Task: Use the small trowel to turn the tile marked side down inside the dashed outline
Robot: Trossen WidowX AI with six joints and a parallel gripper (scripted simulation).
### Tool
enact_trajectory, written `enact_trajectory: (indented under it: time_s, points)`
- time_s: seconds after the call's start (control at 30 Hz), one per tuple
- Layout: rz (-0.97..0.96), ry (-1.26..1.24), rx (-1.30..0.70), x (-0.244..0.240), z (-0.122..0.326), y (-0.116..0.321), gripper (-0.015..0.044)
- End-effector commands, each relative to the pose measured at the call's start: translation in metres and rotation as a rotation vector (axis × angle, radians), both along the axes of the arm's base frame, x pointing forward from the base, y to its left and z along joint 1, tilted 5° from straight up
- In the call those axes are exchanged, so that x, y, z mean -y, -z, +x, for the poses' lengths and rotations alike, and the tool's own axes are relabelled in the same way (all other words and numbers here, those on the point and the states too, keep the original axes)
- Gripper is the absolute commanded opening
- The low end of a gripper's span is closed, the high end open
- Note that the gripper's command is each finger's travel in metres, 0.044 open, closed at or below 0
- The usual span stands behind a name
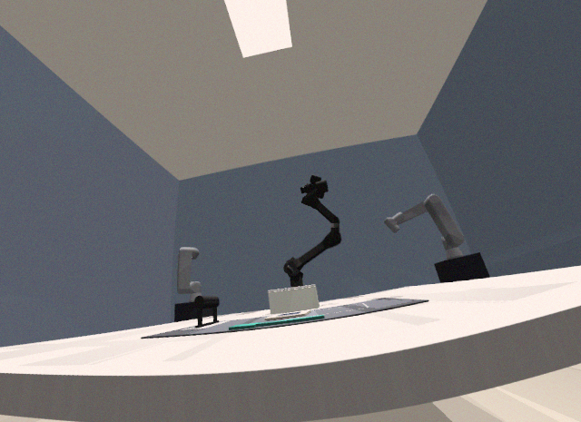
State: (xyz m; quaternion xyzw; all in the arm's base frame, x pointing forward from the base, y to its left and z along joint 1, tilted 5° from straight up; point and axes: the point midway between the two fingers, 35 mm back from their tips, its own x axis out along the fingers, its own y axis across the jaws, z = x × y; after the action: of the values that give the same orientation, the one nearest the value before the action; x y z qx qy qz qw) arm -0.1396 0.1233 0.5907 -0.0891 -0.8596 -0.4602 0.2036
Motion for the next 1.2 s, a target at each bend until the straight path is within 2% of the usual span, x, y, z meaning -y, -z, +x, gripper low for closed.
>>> enact_trajectory:
  time_s: [0.0, 0.33, 0.37, 0.67, 0.8, 1.17]
  points:
    - [0.000, 0.000, 0.000, 0.0000, 0.0000, 0.0000, 0.0374]
    - [0.000, 0.000, 0.000, 0.0000, 0.0000, 0.0000, 0.0111]
    - [0.000, 0.000, 0.000, 0.0000, 0.0000, 0.0000, 0.0100]
    - [0.000, 0.000, 0.000, 0.0000, 0.0000, 0.0000, 0.0100]
    - [0.000, 0.000, 0.000, 0.0000, 0.0000, 0.0000, 0.0000]
    - [0.000, 0.000, 0.000, 0.0000, 0.0000, 0.0000, 0.0000]
